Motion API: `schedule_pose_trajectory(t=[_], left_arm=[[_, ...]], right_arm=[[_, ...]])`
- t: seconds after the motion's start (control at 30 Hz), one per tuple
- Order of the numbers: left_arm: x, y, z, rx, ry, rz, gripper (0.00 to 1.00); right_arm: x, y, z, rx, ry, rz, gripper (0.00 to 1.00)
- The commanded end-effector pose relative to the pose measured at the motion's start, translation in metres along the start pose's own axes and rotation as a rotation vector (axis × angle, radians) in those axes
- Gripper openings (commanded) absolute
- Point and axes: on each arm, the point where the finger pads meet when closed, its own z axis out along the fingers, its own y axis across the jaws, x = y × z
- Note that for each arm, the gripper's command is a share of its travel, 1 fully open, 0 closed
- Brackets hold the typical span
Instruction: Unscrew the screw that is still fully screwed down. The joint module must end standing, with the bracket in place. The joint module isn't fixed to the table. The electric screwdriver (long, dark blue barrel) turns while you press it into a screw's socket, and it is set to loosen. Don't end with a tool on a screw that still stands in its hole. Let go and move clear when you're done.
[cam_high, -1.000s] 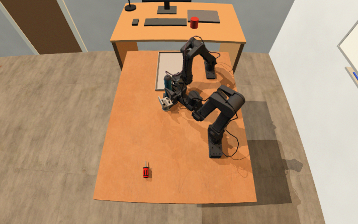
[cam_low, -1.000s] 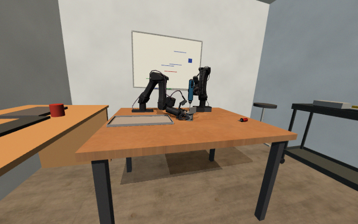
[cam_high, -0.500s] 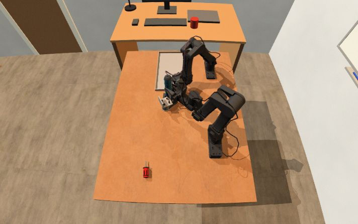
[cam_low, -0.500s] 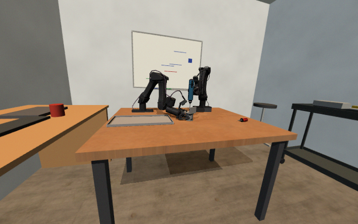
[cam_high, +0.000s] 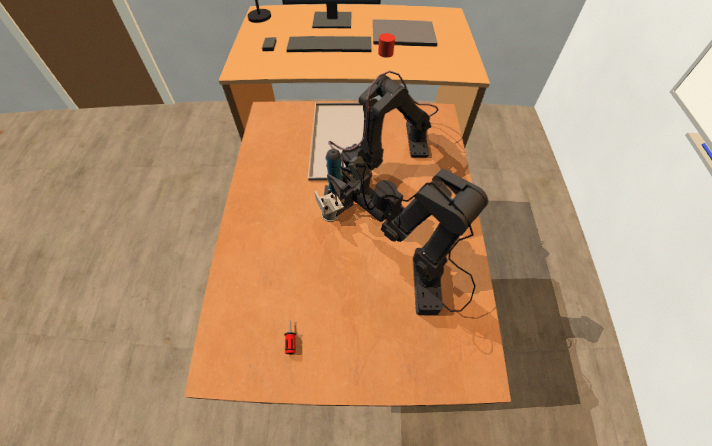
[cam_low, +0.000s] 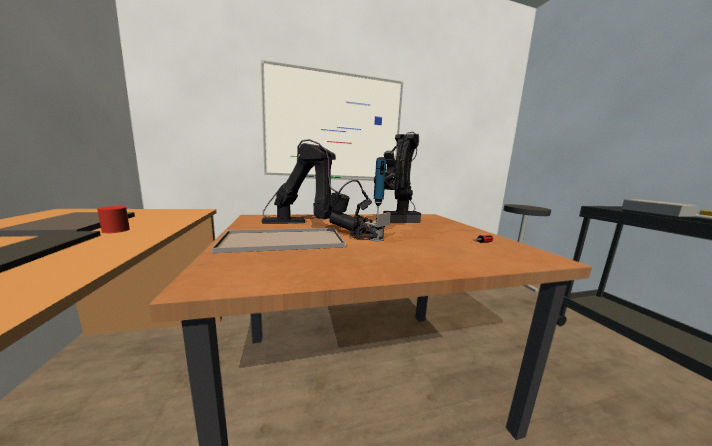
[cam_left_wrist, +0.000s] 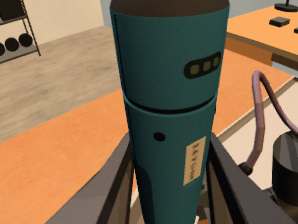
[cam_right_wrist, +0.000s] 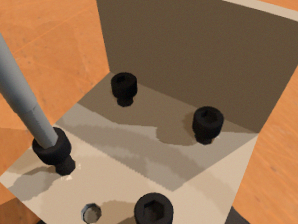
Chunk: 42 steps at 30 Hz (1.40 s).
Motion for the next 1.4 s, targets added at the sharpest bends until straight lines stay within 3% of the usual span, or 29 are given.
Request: schedule_pose_trajectory(t=[0.0, 1.37], left_arm=[[-0.057, 0.001, 0.007, 0.002, -0.182, -0.007, 0.42], [-0.070, -0.004, 0.007, 0.001, -0.186, -0.005, 0.42]], right_arm=[[0.016, 0.006, -0.002, -0.017, 0.044, 0.021, 0.59], [0.016, 0.006, -0.002, -0.017, 0.044, 0.021, 0.59]])
